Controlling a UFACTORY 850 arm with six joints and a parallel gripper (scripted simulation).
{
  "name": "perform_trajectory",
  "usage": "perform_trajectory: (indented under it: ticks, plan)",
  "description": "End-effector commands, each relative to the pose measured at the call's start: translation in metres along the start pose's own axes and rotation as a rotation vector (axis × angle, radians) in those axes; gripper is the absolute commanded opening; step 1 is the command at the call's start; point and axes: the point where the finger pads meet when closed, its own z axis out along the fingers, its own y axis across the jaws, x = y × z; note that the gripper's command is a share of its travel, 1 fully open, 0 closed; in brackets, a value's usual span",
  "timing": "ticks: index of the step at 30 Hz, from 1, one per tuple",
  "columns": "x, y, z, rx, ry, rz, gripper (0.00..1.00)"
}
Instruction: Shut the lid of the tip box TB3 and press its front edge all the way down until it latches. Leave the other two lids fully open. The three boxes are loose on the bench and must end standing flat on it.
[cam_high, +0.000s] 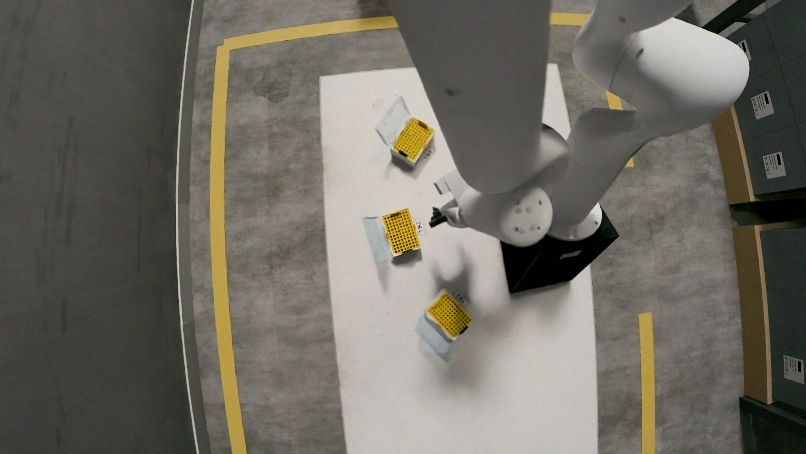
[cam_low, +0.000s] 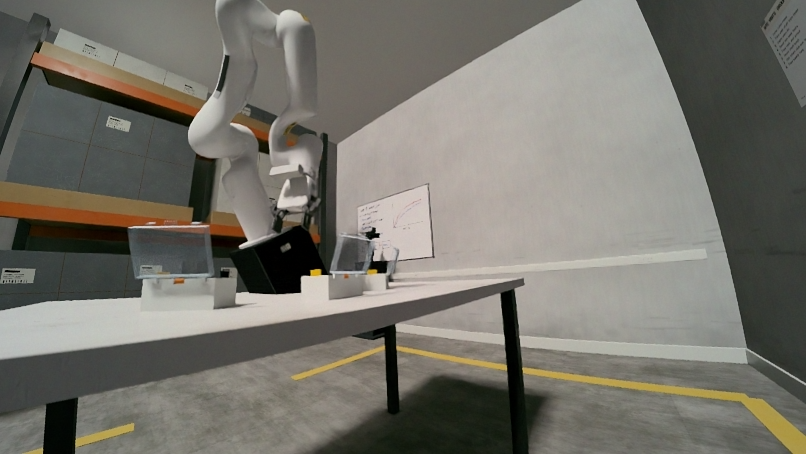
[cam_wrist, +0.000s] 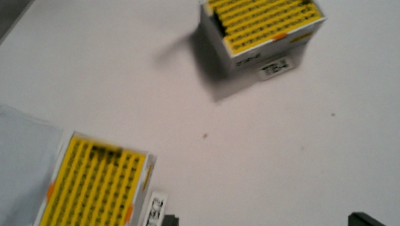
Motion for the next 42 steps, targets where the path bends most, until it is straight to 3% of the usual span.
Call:
perform_trajectory:
  ticks: [1, 10, 18, 42]
  plan:
    - [-0.015, -0.006, -0.004, 0.026, 0.0, -0.1, 1.0]
    - [-0.053, -0.021, -0.015, 0.104, 0.0, -0.39, 1.0]
    - [-0.053, -0.021, -0.015, 0.109, 0.0, -0.407, 1.0]
    - [-0.082, -0.021, 0.092, 0.108, 0.0, -0.407, 1.0]
